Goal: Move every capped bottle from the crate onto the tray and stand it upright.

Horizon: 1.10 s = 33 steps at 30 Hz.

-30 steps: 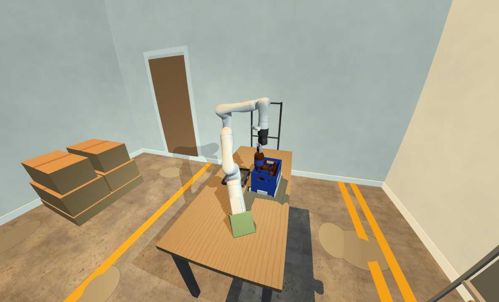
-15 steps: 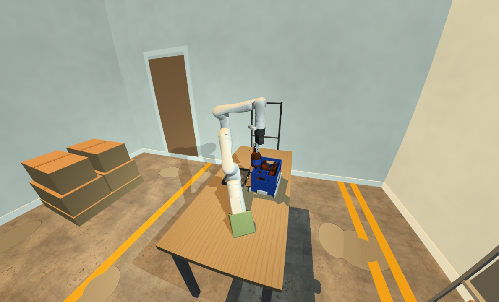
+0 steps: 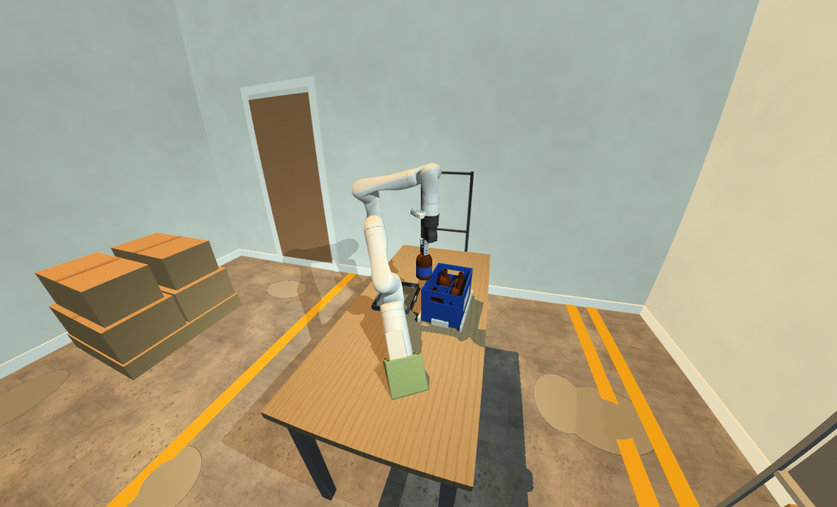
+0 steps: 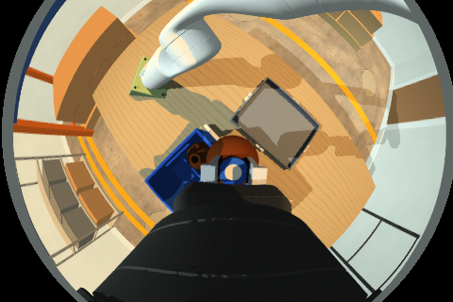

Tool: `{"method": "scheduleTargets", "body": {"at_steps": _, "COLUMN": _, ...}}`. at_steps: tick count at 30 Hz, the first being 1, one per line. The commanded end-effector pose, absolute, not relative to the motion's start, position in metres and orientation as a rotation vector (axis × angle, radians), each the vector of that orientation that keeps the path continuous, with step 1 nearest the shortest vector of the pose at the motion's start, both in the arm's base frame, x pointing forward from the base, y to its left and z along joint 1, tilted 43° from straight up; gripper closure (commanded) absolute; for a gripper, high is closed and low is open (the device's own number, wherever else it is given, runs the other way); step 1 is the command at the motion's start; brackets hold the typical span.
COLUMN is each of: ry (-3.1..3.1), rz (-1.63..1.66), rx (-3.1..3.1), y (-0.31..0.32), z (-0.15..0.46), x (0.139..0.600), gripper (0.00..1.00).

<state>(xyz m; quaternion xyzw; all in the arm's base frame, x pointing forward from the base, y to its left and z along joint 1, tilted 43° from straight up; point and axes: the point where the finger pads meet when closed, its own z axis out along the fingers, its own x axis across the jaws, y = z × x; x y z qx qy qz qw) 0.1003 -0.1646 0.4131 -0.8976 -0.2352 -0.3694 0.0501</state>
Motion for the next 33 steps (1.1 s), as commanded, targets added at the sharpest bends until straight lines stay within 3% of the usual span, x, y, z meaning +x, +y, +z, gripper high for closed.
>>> {"method": "scheduleTargets", "body": {"at_steps": 1, "ry": -0.721, "rz": -1.123, "rx": -2.743, "y": -0.160, "z": 0.416, "x": 0.100, "gripper": 1.00}}
{"method": "scheduleTargets", "body": {"at_steps": 33, "ry": -0.720, "rz": -1.124, "rx": -2.741, "y": -0.111, "z": 0.436, "x": 0.104, "gripper": 1.00}}
